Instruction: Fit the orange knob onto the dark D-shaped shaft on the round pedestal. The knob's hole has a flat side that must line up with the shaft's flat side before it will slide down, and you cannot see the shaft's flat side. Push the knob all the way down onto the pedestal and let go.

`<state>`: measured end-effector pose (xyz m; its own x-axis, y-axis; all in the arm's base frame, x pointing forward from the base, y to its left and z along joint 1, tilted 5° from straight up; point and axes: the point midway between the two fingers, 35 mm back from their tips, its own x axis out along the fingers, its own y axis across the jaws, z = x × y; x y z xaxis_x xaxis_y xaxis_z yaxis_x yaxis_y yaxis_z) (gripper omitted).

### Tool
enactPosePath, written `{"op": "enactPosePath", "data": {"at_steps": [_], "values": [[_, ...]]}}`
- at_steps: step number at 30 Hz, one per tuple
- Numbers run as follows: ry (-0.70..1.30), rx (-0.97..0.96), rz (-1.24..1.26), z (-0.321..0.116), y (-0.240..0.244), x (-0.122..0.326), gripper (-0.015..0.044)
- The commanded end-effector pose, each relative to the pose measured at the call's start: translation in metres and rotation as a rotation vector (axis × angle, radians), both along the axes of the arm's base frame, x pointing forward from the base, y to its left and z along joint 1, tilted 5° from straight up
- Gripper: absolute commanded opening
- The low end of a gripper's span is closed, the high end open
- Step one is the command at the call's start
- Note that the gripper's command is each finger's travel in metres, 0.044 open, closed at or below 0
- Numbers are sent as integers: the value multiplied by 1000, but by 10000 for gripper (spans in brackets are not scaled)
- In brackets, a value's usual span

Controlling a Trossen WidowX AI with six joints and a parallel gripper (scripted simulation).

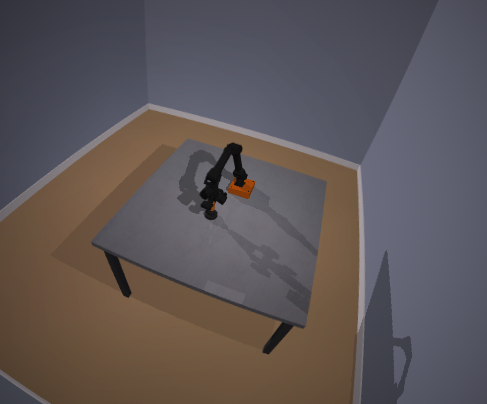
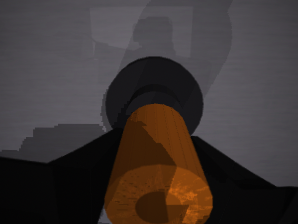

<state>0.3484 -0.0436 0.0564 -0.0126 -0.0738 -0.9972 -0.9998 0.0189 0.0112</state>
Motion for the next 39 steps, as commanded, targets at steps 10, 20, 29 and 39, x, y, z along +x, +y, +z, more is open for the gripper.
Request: {"op": "enactPosePath", "data": {"at_steps": [10,20,29,39], "values": [[-2,-4,8,-2,0,1,0],[-2,-4,8,0,0,1,0],[10,-3,176,4,0,4,0],[13,-2,217,-2,-1,5,0]]}}
